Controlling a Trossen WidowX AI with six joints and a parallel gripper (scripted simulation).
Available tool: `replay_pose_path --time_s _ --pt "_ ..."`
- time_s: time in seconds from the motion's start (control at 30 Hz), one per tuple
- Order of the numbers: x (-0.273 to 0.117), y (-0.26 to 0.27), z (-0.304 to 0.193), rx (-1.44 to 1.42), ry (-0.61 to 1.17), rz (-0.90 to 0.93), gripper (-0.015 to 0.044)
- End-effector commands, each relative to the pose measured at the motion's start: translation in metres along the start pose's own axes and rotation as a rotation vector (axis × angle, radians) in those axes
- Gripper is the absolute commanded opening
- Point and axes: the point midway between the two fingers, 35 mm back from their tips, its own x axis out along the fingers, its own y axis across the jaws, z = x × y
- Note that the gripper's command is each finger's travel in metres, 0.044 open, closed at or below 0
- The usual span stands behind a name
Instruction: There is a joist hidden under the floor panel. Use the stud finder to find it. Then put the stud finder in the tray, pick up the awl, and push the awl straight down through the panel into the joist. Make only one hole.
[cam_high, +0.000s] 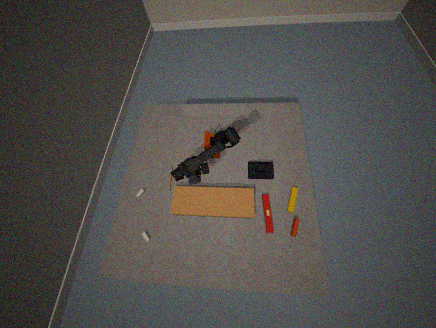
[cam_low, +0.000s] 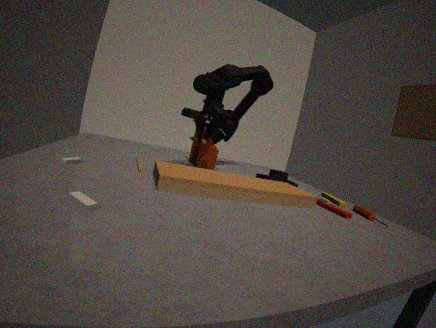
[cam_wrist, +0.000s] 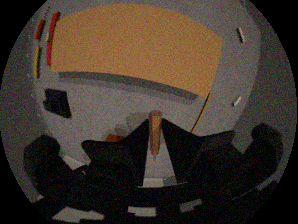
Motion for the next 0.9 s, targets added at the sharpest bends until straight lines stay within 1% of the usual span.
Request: replay_pose_path --time_s 0.0,0.43,0.67,0.87 --pt "-0.006 0.001 -0.004 0.044 0.023 -0.042 0.0000" --pt "-0.021 0.004 -0.028 0.363 0.085 -0.343 0.0000" --pt "-0.031 0.005 -0.040 0.543 0.056 -0.521 0.0000" --pt "-0.042 0.006 -0.051 0.698 -0.006 -0.675 0.0000"
